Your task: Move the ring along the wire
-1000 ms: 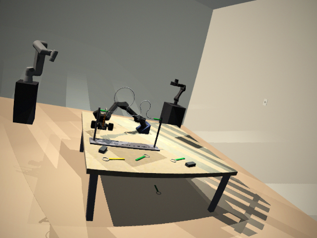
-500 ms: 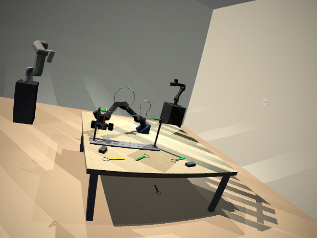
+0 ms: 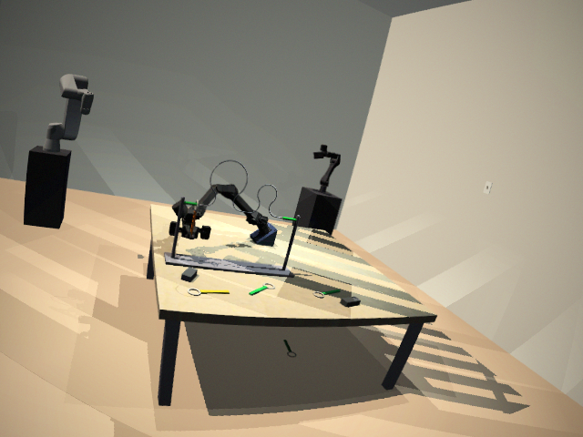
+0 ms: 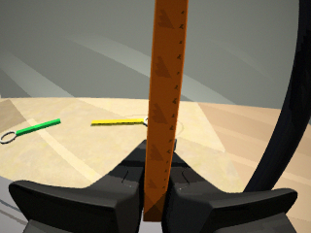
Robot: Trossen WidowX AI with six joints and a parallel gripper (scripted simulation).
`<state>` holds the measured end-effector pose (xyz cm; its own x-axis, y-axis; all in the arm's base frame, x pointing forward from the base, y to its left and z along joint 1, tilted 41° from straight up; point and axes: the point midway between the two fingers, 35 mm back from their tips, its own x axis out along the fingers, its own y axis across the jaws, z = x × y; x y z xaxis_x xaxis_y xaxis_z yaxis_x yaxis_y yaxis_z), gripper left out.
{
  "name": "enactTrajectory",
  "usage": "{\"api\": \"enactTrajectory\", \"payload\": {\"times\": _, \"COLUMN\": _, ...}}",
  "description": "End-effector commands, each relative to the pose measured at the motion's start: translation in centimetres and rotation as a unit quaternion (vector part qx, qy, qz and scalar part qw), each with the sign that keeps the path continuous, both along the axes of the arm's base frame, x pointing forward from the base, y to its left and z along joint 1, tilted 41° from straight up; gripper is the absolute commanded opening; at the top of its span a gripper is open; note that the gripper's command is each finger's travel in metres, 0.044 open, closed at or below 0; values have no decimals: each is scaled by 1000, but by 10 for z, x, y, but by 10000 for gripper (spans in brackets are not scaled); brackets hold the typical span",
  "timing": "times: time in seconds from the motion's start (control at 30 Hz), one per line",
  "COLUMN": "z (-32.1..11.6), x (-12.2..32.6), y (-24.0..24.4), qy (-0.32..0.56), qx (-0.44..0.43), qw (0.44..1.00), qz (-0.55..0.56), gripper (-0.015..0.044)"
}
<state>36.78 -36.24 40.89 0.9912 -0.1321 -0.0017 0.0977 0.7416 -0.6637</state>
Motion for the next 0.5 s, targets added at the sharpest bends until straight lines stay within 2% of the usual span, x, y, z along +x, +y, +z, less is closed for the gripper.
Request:
{"api": "enactTrajectory", "payload": {"times": 0.0, "z": 1, "x": -11, "y": 7, "qy": 26, "qx": -3, "qw": 999, "qz": -26, "gripper": -150}}
{"api": "enactTrajectory", "payload": {"times": 0.47, "z": -6, "x": -41, "y": 26, "qy": 118, "qx": 18, "qw": 987, "qz": -106, "gripper": -150}}
